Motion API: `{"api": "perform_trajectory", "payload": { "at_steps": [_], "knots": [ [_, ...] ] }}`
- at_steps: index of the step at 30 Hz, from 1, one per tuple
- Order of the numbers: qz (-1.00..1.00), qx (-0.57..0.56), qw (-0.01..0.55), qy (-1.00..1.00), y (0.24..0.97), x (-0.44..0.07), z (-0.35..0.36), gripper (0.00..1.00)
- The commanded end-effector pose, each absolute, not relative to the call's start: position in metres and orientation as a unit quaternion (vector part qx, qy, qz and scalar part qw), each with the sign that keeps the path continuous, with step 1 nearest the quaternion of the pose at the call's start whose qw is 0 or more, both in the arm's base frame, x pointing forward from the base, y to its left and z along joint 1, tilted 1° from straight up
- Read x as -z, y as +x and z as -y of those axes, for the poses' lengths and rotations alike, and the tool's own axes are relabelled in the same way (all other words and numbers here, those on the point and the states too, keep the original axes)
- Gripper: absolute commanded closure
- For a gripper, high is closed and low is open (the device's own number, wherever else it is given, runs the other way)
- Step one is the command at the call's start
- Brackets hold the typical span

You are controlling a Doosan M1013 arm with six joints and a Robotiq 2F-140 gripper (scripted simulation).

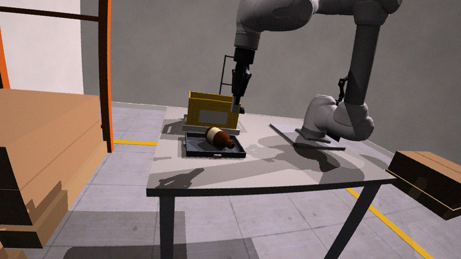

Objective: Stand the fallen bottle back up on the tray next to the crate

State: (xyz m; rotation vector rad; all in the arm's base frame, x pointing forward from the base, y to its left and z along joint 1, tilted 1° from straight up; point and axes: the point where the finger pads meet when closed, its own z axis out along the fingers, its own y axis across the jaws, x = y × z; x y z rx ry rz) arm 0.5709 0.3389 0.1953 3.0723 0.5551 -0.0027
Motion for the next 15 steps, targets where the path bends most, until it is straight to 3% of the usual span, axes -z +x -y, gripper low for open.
{"api": "perform_trajectory", "payload": {
  "at_steps": [1, 15],
  "knots": [
    [-0.255, 0.003, 0.006, 0.967, 0.5709, -0.1954, -0.3389, 0.9],
    [-0.495, 0.004, 0.005, 0.869, 0.5708, -0.1953, -0.3391, 0.9]
  ]
}}
